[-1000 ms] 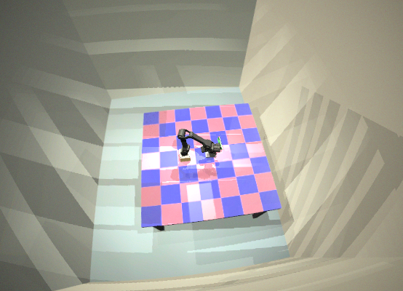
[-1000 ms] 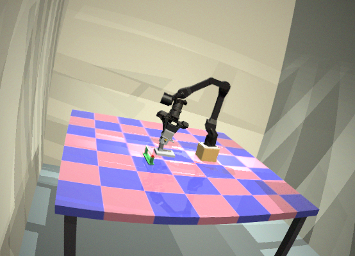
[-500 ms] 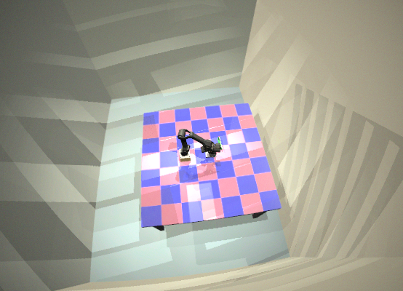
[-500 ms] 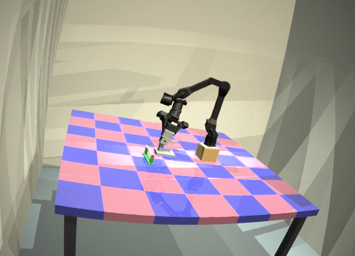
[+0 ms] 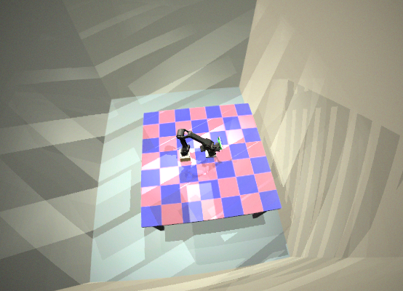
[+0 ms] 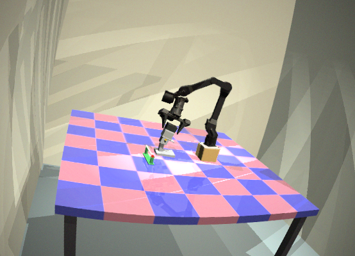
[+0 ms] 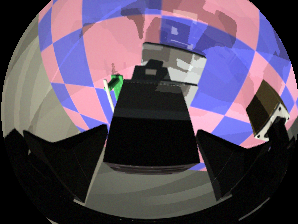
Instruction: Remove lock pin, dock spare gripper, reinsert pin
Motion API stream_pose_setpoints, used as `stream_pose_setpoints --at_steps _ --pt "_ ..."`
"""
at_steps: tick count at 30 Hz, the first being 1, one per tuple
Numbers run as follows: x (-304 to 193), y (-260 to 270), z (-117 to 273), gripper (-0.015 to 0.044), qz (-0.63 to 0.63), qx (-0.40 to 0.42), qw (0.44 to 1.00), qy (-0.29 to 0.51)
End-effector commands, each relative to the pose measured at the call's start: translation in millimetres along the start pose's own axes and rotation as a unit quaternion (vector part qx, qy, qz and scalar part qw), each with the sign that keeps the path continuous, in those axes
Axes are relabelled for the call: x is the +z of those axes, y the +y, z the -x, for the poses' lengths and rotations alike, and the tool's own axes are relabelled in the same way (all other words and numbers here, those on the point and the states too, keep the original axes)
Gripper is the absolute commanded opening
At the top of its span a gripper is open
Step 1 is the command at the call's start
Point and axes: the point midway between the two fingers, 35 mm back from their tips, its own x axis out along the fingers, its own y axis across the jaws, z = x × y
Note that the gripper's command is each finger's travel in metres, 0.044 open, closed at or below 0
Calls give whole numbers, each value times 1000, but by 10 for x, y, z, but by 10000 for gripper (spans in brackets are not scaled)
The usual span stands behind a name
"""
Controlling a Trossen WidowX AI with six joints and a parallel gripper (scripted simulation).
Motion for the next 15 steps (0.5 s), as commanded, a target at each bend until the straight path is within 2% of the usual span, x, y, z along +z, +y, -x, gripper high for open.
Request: stream_pose_setpoints --at_steps 1,15 --pt "-46 1 84 440 1 0 1000 0" --pt "-190 -33 331 440 -8 -8 1000 2"
